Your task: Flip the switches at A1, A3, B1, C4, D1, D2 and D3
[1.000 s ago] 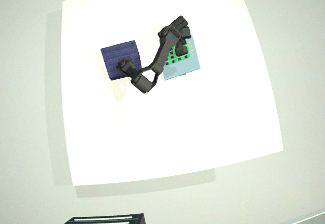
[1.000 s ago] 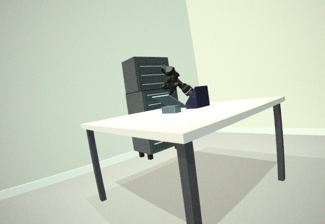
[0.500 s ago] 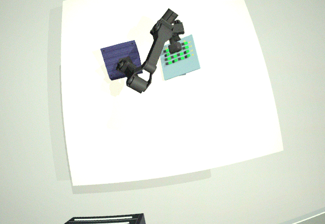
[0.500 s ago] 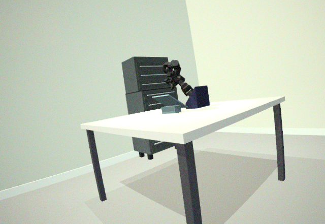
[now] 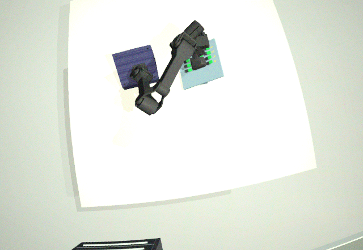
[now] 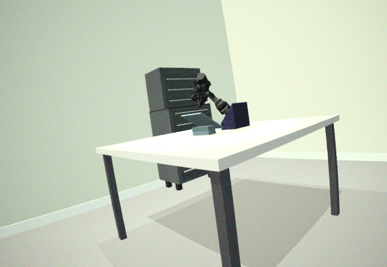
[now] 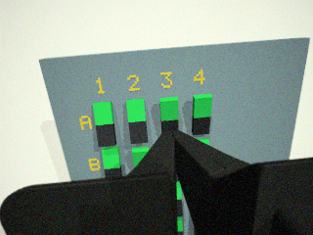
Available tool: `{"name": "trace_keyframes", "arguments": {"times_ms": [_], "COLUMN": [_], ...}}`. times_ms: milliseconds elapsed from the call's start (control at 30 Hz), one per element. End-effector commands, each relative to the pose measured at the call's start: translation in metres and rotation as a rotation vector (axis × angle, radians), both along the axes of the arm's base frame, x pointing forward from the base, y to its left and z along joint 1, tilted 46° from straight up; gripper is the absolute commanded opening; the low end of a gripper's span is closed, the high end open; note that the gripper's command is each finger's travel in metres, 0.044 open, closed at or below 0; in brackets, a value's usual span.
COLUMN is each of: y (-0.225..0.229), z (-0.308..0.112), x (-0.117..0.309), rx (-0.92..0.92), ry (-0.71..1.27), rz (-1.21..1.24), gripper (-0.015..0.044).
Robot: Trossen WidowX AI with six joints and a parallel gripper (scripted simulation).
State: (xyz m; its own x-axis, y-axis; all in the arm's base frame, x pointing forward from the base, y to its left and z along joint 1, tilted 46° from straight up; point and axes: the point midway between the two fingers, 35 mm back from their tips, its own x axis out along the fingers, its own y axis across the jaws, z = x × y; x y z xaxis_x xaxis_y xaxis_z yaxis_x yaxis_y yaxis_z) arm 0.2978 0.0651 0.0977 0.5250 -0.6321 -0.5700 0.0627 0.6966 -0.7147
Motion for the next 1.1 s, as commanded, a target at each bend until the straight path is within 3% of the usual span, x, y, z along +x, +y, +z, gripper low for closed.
{"name": "trace_keyframes", "arguments": {"times_ms": [0, 1067], "y": [-0.020, -0.037], "z": [-0.011, -0.025], "x": [0.012, 0.025], "rx": [-0.001, -0.002], "ry": [0.015, 0.014], "rz": [-0.020, -0.021], "gripper": [0.0000, 0.0000]}}
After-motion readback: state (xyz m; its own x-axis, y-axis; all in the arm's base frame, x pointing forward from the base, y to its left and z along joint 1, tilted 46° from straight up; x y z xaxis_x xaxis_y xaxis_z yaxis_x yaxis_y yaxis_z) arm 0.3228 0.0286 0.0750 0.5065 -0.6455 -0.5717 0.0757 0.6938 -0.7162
